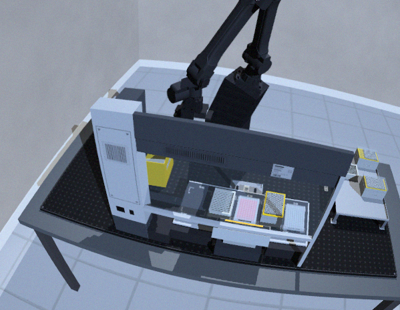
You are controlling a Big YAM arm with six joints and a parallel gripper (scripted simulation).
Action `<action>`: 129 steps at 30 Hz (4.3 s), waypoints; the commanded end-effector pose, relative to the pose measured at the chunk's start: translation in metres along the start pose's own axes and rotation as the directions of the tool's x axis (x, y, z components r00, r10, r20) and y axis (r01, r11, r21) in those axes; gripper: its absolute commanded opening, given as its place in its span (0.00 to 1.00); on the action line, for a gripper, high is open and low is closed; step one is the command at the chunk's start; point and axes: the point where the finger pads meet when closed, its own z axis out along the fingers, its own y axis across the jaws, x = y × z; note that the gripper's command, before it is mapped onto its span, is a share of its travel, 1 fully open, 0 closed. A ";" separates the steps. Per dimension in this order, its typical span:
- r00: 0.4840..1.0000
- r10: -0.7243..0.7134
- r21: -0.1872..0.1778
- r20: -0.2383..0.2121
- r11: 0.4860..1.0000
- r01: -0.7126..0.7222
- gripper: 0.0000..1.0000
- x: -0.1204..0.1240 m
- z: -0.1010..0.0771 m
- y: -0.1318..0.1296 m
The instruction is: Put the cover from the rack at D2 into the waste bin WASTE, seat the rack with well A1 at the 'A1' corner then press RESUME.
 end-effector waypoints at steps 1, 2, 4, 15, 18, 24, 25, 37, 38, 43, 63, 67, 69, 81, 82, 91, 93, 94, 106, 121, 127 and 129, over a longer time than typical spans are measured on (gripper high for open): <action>0.999 0.021 0.021 0.025 1.000 -0.022 1.00 -0.009 -0.004 0.003; 0.999 0.021 0.019 0.026 1.000 -0.022 1.00 -0.009 -0.004 0.008; 0.999 0.021 0.018 0.026 1.000 -0.022 1.00 -0.009 -0.003 0.019; 0.999 0.022 0.016 0.026 1.000 -0.022 1.00 -0.009 -0.002 0.064; 0.999 0.022 0.015 0.026 1.000 -0.022 1.00 -0.008 -0.002 0.079; 0.999 0.022 0.014 0.026 1.000 -0.022 1.00 -0.008 -0.002 0.099; 0.999 0.022 0.013 0.026 1.000 -0.022 1.00 -0.008 -0.002 0.104; 0.999 0.022 0.012 0.026 1.000 -0.023 1.00 -0.008 -0.001 0.154; 0.999 0.022 0.011 0.026 1.000 -0.023 1.00 -0.008 -0.001 0.159; 0.999 0.023 0.009 0.027 1.000 -0.023 1.00 -0.008 -0.001 0.184; 0.999 0.022 0.000 0.034 1.000 -0.022 1.00 -0.020 -0.004 0.258; 0.999 0.027 0.004 0.017 1.000 -0.027 1.00 -0.012 -0.001 0.266; 0.999 0.022 -0.002 0.034 1.000 -0.022 1.00 -0.020 -0.004 0.279; 0.999 0.026 -0.002 0.022 1.000 -0.026 1.00 -0.017 -0.001 0.329; 0.999 0.026 -0.002 0.022 1.000 -0.026 1.00 -0.017 -0.001 0.329; 0.999 0.027 -0.004 0.022 1.000 -0.027 1.00 -0.017 -0.002 0.370; 0.999 0.027 -0.004 0.022 1.000 -0.027 1.00 -0.017 -0.002 0.370; 0.998 0.053 0.005 0.018 0.999 -0.053 1.00 -0.024 0.000 0.362; 0.999 0.031 0.001 0.017 1.000 -0.031 1.00 -0.076 0.000 0.361; 0.999 0.031 0.001 0.021 1.000 -0.031 1.00 -0.142 -0.002 0.358; 0.999 0.031 0.001 0.022 1.000 -0.031 1.00 -0.173 -0.002 0.357; 0.999 0.031 0.001 0.023 1.000 -0.031 1.00 -0.183 -0.003 0.357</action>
